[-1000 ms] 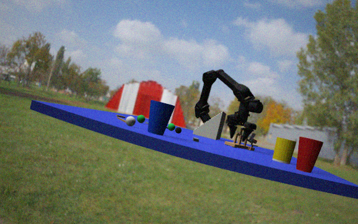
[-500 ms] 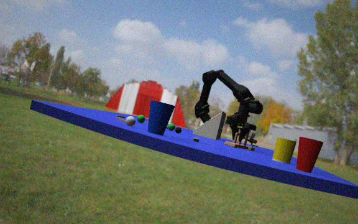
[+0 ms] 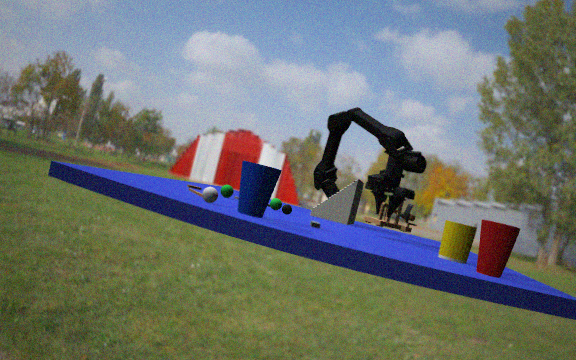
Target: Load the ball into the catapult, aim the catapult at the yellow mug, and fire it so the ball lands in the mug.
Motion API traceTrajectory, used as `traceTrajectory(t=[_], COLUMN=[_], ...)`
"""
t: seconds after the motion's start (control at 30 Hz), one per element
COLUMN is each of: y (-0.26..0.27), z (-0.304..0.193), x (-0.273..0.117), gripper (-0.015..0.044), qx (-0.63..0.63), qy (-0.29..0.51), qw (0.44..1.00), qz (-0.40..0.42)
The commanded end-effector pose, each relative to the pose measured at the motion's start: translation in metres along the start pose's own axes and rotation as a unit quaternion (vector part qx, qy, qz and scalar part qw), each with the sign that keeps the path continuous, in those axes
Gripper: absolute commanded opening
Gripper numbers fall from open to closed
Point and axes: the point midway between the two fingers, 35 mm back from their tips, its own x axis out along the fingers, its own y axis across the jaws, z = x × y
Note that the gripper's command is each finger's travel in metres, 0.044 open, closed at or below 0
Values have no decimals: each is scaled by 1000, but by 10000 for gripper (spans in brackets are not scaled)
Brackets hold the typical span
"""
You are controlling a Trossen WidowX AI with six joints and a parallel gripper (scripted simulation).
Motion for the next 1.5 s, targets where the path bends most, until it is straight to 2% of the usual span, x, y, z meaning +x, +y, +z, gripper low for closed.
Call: traceTrajectory(t=[0.0,0.33,0.7,1.07,1.47], y=[2,4,17,23,24], z=[1,1,-1,-5,-4], x=[-14,-13,-12,-11,8], gripper=[0,0,0,0,0], qx=[-4,-168,-344,-354,-354], qy=[4,1,-2,-3,-3], qw=[1000,986,939,935,935], qz=[8,8,8,9,9])
